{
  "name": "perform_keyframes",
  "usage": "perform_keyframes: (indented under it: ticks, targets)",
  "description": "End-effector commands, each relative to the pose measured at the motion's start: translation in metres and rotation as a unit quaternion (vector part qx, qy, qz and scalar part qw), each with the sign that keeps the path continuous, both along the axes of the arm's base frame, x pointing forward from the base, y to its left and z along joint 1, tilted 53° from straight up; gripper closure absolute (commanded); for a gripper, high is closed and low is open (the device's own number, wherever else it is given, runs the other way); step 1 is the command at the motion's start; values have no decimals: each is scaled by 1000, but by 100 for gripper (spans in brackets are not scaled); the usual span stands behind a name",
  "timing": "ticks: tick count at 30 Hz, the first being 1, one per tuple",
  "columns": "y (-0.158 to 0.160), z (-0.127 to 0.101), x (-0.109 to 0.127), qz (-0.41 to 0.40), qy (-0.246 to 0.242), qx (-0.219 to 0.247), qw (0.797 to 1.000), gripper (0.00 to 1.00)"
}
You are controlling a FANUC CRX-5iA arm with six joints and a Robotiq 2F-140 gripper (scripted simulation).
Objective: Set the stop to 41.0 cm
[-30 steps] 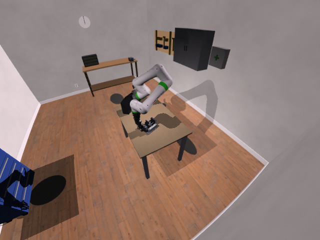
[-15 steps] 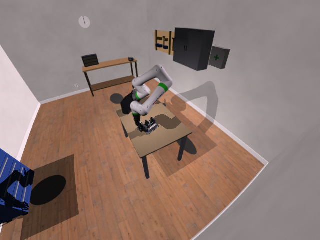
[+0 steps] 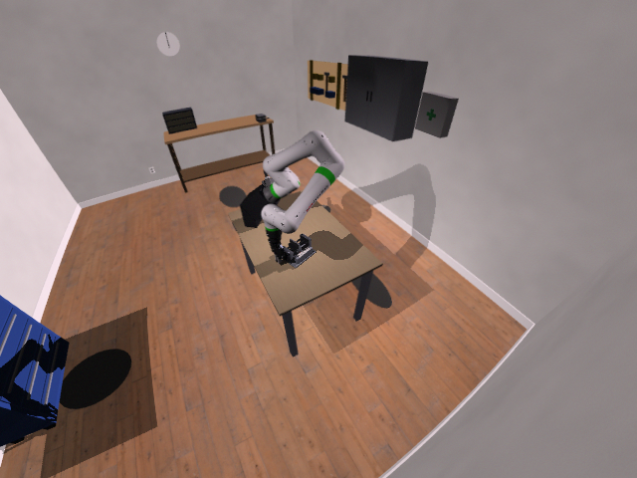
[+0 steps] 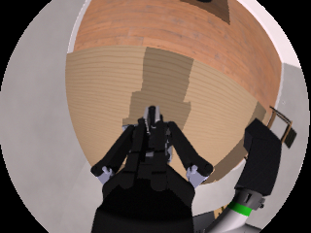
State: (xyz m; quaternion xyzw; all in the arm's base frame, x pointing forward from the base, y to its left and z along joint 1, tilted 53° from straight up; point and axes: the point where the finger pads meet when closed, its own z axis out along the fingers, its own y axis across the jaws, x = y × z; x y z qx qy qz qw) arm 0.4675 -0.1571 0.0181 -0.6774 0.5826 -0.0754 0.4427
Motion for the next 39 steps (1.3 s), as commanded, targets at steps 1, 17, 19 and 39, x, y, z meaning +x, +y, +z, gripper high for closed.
perform_keyframes:
  ticks: [1, 17, 19, 39]
  targets:
    - [1, 2, 6, 0, 0, 0, 1000, 96]
    - [0, 16, 21, 0, 0, 0, 1000, 96]
    - [-1, 18, 23, 0, 0, 0, 1000, 96]
    - [-11, 42, 26, 0, 0, 0, 1000, 96]
